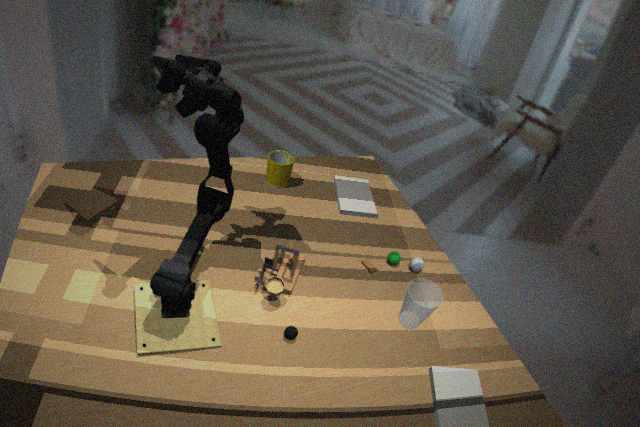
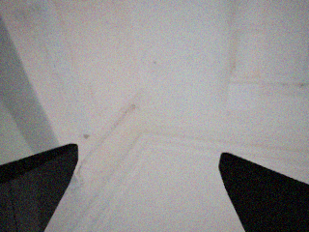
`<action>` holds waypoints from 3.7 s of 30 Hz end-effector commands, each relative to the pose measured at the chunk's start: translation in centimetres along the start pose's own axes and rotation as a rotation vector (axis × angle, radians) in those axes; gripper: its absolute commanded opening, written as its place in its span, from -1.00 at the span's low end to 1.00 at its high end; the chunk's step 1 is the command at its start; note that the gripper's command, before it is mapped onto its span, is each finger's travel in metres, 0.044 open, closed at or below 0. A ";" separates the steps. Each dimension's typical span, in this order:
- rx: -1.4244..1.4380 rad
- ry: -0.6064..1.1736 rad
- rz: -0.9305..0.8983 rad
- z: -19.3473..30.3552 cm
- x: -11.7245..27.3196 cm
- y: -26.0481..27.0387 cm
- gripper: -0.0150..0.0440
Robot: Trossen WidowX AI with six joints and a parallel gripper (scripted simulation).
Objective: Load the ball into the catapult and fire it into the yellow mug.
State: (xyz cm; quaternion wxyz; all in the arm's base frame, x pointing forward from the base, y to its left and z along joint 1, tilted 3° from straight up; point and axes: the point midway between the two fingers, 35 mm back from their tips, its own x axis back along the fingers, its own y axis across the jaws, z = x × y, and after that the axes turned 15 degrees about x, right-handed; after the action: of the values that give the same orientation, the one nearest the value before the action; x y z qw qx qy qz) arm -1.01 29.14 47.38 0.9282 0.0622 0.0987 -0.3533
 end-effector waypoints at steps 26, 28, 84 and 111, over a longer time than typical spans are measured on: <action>0.436 0.336 0.067 8.0 -1.4 -9.2 1.00; 0.478 0.373 0.090 8.8 -1.3 -10.5 1.00; 0.897 1.798 0.290 20.8 26.8 -33.2 1.00; 0.608 2.622 -0.101 16.6 46.9 -26.2 1.00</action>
State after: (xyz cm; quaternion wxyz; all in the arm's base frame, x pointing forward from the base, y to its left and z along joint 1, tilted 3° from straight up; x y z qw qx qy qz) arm 15.59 -23.44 52.87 0.1271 0.5747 0.8057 -0.0670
